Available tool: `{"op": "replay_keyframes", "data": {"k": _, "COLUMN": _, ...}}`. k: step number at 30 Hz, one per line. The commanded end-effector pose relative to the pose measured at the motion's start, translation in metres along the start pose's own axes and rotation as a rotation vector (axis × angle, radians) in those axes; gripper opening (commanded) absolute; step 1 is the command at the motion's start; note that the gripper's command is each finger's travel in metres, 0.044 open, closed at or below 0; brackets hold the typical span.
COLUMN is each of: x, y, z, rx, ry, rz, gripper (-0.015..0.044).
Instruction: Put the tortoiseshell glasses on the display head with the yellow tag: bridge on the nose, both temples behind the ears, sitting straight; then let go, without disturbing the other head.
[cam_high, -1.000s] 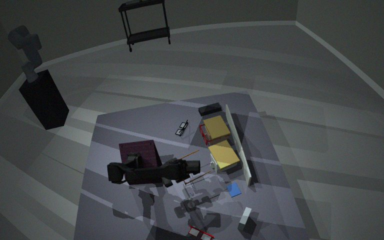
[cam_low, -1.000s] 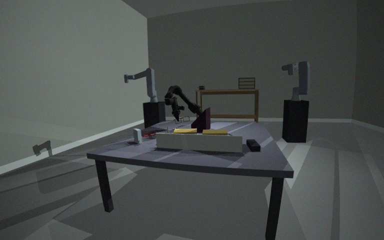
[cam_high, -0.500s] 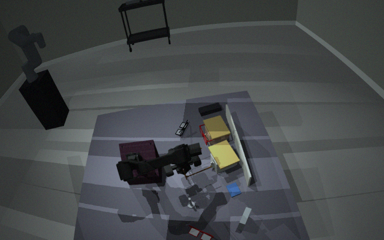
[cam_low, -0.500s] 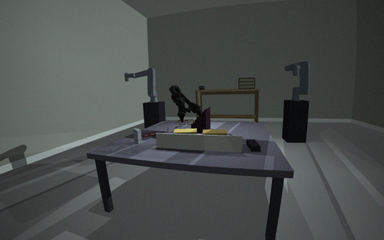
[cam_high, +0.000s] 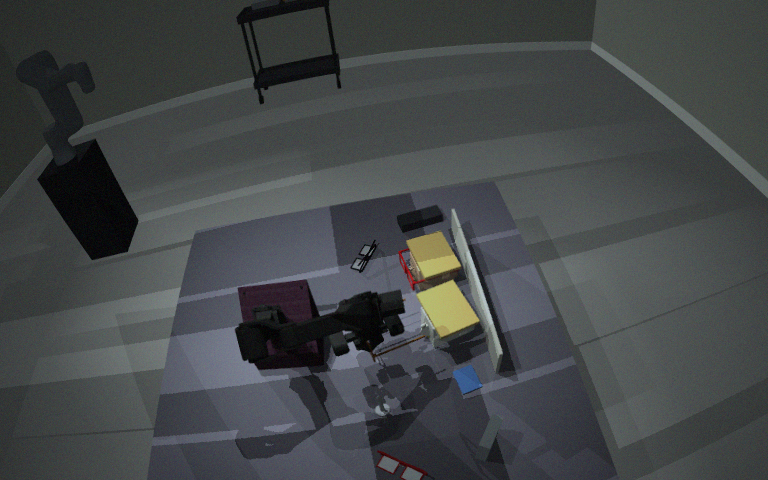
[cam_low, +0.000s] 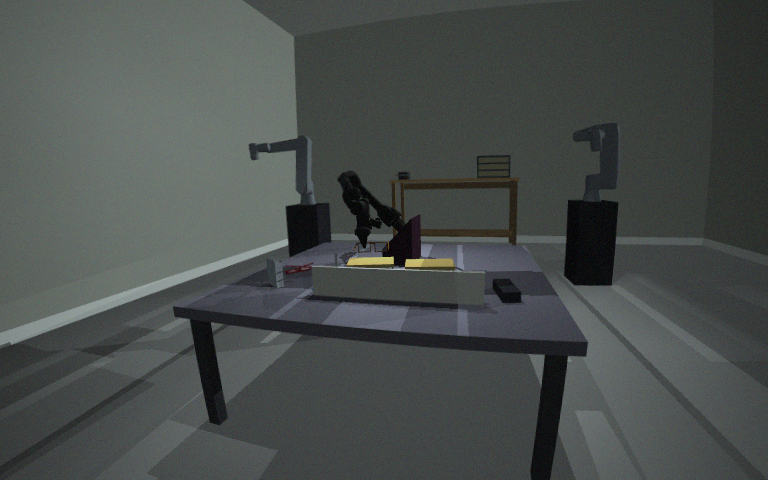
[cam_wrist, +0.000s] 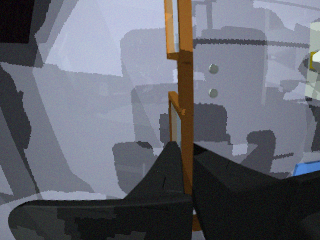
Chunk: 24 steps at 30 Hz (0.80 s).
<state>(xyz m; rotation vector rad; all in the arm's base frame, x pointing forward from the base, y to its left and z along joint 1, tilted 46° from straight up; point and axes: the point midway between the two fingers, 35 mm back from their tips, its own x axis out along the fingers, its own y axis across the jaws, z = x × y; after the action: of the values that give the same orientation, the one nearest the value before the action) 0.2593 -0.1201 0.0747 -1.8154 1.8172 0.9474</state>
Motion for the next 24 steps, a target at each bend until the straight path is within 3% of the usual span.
{"op": "replay_keyframes", "data": {"k": 1, "x": 0.005, "y": 0.001, "z": 0.001, "rx": -0.003, "ry": -0.017, "rz": 0.004, "gripper": 0.0000}}
{"op": "replay_keyframes", "data": {"k": 24, "x": 0.023, "y": 0.001, "z": -0.001, "rx": -0.003, "ry": -0.007, "rz": 0.005, "gripper": 0.0000}}
